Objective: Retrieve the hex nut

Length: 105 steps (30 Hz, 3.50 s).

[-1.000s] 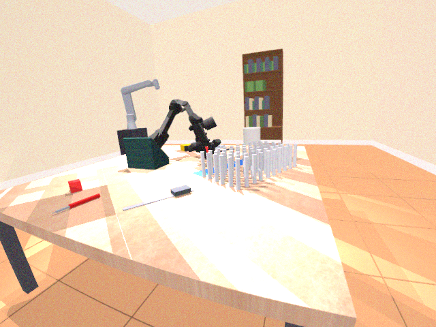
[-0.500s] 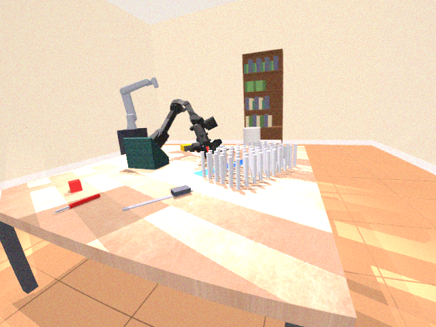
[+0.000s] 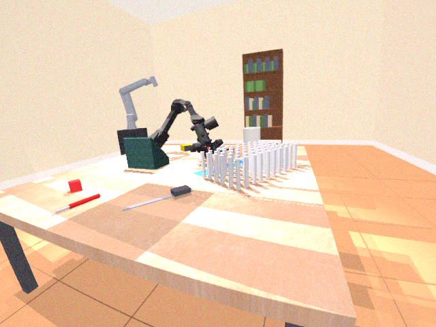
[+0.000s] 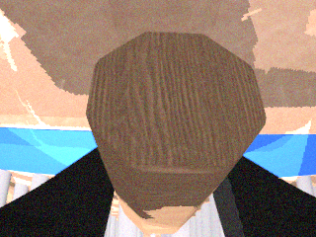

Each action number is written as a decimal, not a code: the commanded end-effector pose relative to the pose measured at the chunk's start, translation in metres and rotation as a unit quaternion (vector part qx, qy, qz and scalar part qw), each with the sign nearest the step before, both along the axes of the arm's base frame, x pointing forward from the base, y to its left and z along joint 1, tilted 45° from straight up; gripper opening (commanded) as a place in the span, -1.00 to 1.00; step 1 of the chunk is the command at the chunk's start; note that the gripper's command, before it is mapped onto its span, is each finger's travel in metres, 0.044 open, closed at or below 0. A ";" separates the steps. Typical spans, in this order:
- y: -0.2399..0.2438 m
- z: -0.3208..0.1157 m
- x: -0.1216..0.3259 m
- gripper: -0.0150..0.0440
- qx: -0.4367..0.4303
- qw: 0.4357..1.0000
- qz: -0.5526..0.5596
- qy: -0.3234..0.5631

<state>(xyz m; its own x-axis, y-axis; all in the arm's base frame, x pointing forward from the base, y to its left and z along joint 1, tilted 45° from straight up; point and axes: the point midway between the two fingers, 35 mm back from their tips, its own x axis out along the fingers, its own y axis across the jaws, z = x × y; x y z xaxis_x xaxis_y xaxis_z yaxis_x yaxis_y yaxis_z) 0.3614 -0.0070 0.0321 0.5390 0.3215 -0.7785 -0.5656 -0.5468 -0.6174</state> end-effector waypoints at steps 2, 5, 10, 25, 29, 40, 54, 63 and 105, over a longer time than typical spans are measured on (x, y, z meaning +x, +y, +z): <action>-0.003 0.001 0.006 -0.49 -0.001 1.000 0.000 -0.006; -0.004 0.000 0.007 -0.49 -0.001 1.000 0.000 -0.006; -0.006 -0.001 0.010 -0.49 -0.001 1.000 0.000 -0.007; -0.011 -0.004 0.017 -0.49 -0.001 1.000 0.000 -0.007; -0.012 -0.005 0.019 -0.49 -0.001 1.000 0.000 -0.007; -0.013 -0.007 0.022 -0.49 -0.001 1.000 0.000 -0.008; -0.005 -0.018 0.022 -0.49 -0.001 1.000 -0.002 -0.005; -0.001 -0.021 0.021 -0.49 0.000 1.000 -0.003 -0.005; 0.012 -0.013 0.001 -0.49 0.001 1.000 -0.002 -0.005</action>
